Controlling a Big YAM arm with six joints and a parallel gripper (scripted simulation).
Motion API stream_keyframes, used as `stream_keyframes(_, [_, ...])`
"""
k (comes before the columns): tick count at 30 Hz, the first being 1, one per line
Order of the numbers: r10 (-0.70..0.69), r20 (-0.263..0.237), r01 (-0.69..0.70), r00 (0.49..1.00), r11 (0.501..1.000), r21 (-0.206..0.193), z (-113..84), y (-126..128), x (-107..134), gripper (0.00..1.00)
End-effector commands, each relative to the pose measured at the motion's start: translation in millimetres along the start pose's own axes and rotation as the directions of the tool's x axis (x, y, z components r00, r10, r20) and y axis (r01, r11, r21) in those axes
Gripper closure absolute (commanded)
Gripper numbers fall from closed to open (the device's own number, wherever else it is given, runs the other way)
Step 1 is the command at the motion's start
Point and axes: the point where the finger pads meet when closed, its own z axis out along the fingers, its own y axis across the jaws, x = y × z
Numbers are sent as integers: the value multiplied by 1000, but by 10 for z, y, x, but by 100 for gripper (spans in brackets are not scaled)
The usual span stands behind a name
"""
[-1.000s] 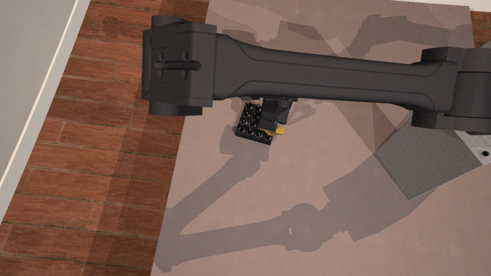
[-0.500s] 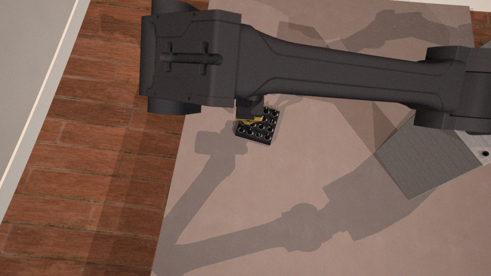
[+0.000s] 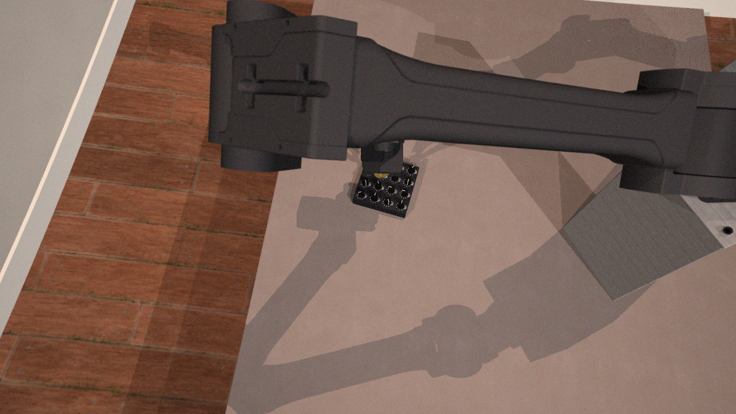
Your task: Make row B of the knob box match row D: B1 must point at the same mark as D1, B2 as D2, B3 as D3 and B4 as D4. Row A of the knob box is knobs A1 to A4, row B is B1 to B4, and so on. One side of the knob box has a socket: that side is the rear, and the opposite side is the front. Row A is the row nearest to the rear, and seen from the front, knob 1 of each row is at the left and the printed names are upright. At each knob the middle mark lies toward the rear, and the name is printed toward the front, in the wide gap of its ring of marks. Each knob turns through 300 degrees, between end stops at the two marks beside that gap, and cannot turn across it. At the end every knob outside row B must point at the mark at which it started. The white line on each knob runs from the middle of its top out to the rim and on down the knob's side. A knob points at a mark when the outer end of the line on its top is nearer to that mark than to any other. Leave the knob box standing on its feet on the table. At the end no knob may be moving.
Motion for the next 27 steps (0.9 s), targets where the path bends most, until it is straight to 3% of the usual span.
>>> stream_keyframes(1, [-15, 6, 15, 1000, 1000, 1, 0, 1, -34, 82])
stream_keyframes(27, [-14, 1, 14, 1000, 1000, -3, 59, 20, -7, 82])
